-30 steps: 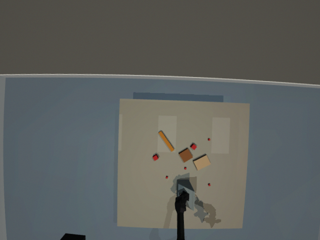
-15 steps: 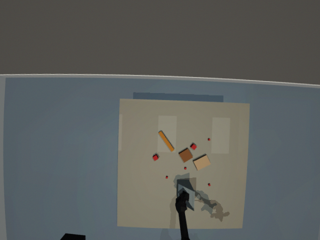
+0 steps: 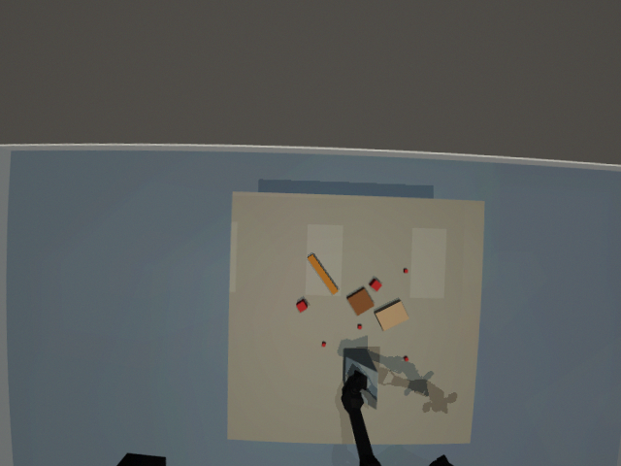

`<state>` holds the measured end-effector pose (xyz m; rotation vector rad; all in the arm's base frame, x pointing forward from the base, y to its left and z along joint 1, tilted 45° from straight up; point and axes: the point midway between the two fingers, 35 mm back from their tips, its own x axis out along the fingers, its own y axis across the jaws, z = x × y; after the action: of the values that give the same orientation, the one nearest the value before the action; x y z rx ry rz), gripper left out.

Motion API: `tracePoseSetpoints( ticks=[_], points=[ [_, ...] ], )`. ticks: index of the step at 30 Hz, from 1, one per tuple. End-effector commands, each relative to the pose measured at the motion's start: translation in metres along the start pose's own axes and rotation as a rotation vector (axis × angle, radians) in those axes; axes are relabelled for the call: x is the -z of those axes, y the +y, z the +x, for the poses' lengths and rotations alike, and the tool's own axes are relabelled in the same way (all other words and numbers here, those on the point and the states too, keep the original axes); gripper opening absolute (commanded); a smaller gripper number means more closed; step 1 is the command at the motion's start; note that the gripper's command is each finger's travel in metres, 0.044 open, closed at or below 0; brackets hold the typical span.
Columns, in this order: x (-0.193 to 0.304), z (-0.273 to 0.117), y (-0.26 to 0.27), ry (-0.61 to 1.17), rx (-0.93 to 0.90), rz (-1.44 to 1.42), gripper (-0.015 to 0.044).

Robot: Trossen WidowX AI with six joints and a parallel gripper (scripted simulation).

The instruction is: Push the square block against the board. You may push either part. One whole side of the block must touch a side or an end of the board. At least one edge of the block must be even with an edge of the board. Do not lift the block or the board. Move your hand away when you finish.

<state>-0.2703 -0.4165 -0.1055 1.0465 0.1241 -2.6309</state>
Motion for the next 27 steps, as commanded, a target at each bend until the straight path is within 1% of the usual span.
tracePoseSetpoints(
  ticks=[1, 14, 27],
  points=[
    [0.022, -0.008, 0.022, 0.053, -0.049, -0.058, 0.0000],
    [0.126, -0.062, 0.091, 0.263, -0.231, -0.355, 0.0000],
    [0.235, -0.132, 0.124, 0.488, -0.378, -0.673, 0.0000]
  ],
)
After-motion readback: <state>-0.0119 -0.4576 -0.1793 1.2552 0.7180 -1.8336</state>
